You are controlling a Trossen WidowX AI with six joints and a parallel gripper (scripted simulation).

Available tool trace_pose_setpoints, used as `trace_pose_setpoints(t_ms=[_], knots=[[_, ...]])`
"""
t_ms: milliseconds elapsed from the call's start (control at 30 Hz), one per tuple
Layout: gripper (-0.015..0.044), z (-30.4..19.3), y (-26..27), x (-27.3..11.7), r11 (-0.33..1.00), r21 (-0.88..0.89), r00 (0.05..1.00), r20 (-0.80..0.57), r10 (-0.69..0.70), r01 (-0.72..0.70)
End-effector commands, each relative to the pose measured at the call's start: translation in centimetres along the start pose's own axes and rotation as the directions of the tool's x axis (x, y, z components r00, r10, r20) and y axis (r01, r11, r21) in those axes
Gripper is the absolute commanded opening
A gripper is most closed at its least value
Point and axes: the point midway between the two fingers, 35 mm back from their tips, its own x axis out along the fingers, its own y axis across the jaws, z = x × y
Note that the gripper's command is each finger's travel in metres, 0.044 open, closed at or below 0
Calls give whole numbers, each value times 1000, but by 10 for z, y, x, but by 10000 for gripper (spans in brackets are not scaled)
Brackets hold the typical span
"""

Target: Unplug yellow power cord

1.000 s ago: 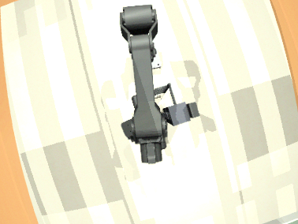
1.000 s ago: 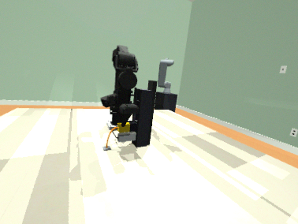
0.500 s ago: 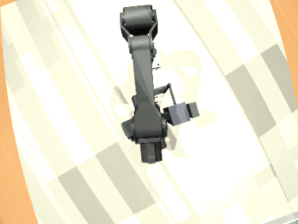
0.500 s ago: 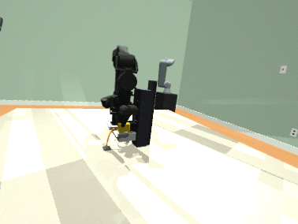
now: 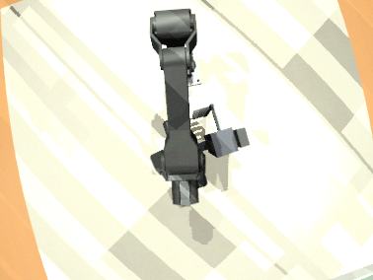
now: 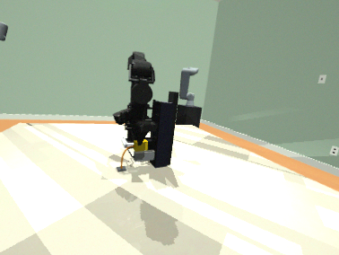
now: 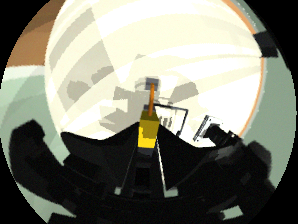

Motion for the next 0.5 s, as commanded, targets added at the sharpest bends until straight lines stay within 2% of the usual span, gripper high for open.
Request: trace_pose_setpoints(t_ms=[0,467], knots=[[0,19,1,-3,1000,10,999,41,4,-4],[0,41,0,-6,1000,12,999,45,3,-4]])
